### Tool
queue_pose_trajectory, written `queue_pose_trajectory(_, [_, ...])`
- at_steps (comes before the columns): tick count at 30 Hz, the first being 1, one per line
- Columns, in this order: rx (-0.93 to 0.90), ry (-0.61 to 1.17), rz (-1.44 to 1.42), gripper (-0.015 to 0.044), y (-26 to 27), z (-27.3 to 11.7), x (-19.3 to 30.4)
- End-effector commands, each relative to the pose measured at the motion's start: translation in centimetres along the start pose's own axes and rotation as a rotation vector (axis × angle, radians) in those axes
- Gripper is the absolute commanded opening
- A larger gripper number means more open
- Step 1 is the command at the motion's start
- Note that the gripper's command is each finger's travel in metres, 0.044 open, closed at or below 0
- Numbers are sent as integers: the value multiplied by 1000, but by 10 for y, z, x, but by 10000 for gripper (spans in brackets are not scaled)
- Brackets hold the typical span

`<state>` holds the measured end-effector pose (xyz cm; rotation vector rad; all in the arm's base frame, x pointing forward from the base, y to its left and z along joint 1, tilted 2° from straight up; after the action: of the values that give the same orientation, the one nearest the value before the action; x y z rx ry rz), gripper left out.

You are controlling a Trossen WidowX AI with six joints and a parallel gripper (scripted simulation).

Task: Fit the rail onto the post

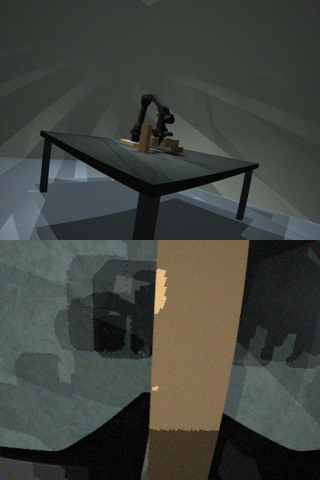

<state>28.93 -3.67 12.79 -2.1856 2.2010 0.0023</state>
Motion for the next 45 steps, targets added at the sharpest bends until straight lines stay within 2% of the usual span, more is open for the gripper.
queue_pose_trajectory(1, [9,2,-4,0,-2,-2,2])
queue_pose_trajectory(45, [9,3,-4,0,-4,-3,14])
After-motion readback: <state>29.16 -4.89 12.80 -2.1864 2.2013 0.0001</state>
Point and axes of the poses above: the point midway between the two fingers, 35 mm back from their tips, its own z axis out along the fingers, its own y axis across the jaws, x = y × z, the point moved 6 cm from there along -z, back along the fingers, and after that the axes turned 11 degrees about z, right-handed, at the moved point
